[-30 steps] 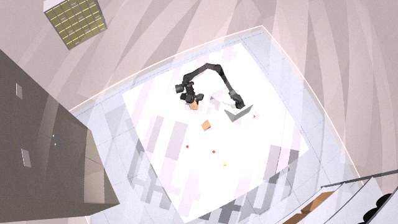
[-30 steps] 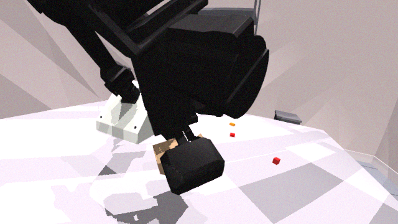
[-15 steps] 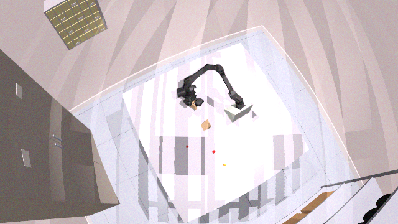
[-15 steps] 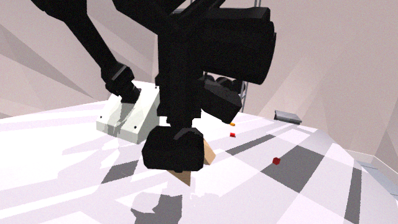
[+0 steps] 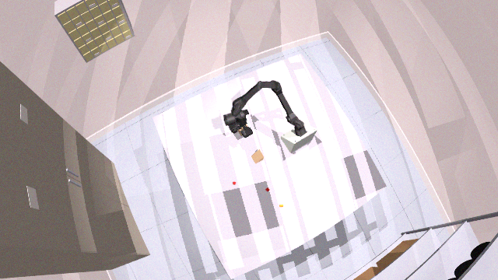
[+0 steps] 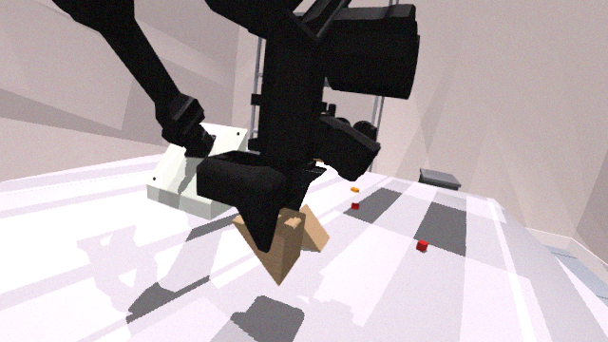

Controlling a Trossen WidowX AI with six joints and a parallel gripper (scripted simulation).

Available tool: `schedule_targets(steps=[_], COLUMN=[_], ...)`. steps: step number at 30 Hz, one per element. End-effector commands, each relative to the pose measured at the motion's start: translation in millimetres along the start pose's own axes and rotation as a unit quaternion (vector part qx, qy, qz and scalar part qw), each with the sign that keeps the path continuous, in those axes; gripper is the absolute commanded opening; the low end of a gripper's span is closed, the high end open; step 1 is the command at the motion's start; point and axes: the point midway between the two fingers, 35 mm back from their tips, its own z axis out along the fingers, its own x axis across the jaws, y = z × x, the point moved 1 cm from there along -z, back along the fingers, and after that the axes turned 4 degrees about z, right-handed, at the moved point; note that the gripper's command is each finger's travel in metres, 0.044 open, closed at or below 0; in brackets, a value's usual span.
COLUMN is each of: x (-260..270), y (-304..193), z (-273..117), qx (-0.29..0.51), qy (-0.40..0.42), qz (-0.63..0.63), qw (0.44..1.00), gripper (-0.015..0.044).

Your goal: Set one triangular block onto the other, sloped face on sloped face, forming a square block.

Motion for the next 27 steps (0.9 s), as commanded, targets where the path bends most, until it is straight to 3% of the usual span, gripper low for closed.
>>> schedule_targets(steps=[1, 27], x=[-0.8, 100.5], y=[0.5, 35.8], z=[-2.7, -28.8], qx=[-0.005, -0.005], qy=[-0.01, 0.006], qz=[0.018, 0.016], qw=[1.0, 1.0], gripper=[0.0, 0.0])
